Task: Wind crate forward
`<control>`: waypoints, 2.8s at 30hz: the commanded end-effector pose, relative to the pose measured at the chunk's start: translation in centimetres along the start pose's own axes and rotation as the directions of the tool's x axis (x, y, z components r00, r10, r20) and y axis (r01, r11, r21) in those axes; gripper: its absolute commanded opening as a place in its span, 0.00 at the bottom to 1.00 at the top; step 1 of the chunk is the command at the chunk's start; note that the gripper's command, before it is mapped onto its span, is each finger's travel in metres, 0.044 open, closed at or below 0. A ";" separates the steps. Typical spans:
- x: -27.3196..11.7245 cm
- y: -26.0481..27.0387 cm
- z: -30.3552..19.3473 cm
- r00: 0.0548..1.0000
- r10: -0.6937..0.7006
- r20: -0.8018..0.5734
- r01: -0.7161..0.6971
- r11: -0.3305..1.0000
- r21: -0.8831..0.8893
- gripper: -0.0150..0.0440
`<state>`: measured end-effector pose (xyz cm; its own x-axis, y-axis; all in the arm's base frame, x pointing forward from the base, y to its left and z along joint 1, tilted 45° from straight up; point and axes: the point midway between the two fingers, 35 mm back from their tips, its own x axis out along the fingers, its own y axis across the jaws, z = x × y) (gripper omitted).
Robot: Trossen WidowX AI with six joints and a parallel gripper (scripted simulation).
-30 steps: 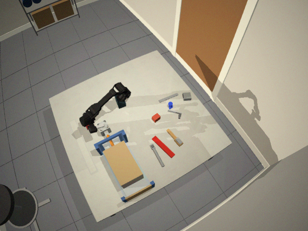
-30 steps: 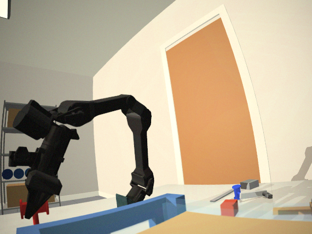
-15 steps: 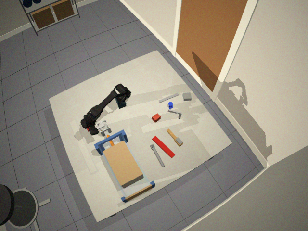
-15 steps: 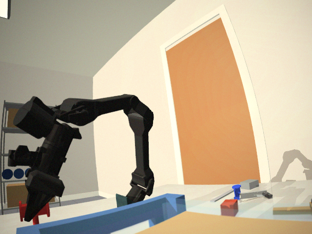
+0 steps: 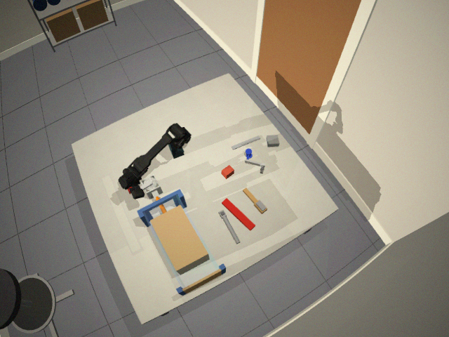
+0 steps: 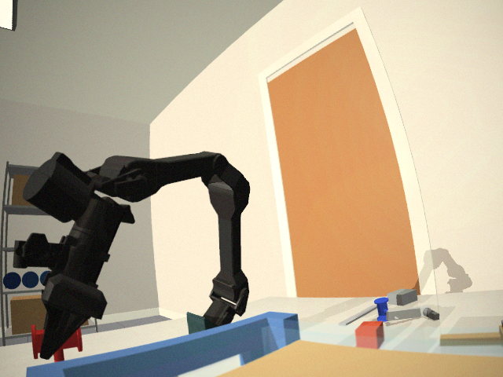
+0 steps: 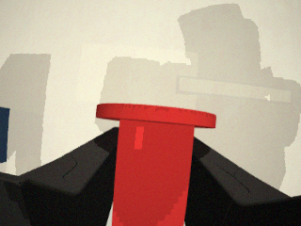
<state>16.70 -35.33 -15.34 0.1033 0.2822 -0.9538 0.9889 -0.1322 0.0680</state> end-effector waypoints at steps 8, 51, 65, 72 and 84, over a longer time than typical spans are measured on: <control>-0.2 3.1 -1.3 0.999 0.034 -0.022 -0.035 0.999 -0.028 0.25; -1.5 6.5 -4.0 0.999 0.036 -0.025 -0.037 0.999 -0.028 0.25; -2.1 7.3 -5.1 0.999 0.036 -0.026 -0.037 0.999 -0.028 0.25; -2.3 7.6 -5.6 0.999 0.036 -0.026 -0.037 0.999 -0.028 0.25; -2.8 8.0 -6.7 0.999 0.036 -0.027 -0.037 0.999 -0.028 0.25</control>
<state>24.37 -32.10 -10.80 0.1352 0.2763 -0.9515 0.9870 -0.1215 0.1050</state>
